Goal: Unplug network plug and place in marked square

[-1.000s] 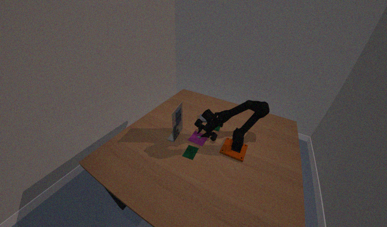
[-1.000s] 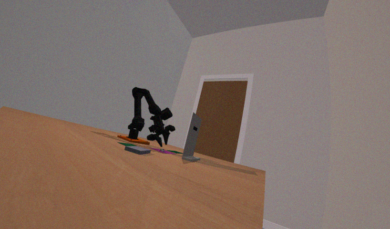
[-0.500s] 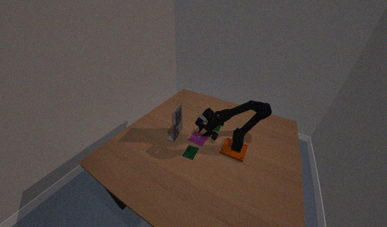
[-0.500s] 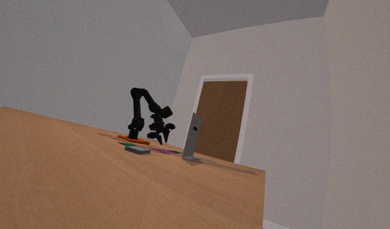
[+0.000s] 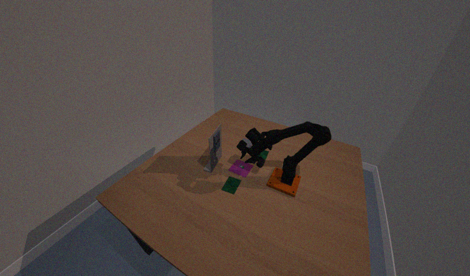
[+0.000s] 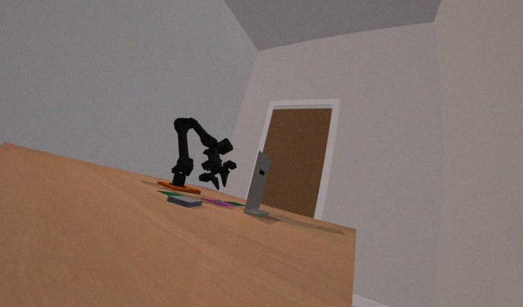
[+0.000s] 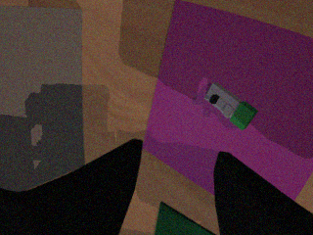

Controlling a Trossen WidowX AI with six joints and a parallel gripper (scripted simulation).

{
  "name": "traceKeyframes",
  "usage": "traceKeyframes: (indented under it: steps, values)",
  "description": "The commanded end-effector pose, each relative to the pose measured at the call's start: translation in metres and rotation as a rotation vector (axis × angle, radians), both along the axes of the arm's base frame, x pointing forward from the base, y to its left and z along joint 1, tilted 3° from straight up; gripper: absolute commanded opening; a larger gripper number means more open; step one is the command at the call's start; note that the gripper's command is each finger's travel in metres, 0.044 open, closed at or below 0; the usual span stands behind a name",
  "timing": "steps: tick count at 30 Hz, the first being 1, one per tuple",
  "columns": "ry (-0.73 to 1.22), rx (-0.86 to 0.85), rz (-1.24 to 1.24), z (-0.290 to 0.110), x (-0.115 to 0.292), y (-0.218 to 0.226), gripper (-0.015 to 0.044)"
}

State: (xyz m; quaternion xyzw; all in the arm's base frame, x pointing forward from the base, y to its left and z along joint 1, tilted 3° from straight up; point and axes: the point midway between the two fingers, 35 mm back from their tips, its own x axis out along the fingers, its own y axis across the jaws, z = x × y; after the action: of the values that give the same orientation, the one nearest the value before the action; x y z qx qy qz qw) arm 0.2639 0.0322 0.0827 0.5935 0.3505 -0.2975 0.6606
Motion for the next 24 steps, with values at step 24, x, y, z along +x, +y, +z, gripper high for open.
traceKeyframes:
  steps: [24]
  values:
    - [-0.008,0.001,-0.006,0.042,-0.004,0.002,0.0156]
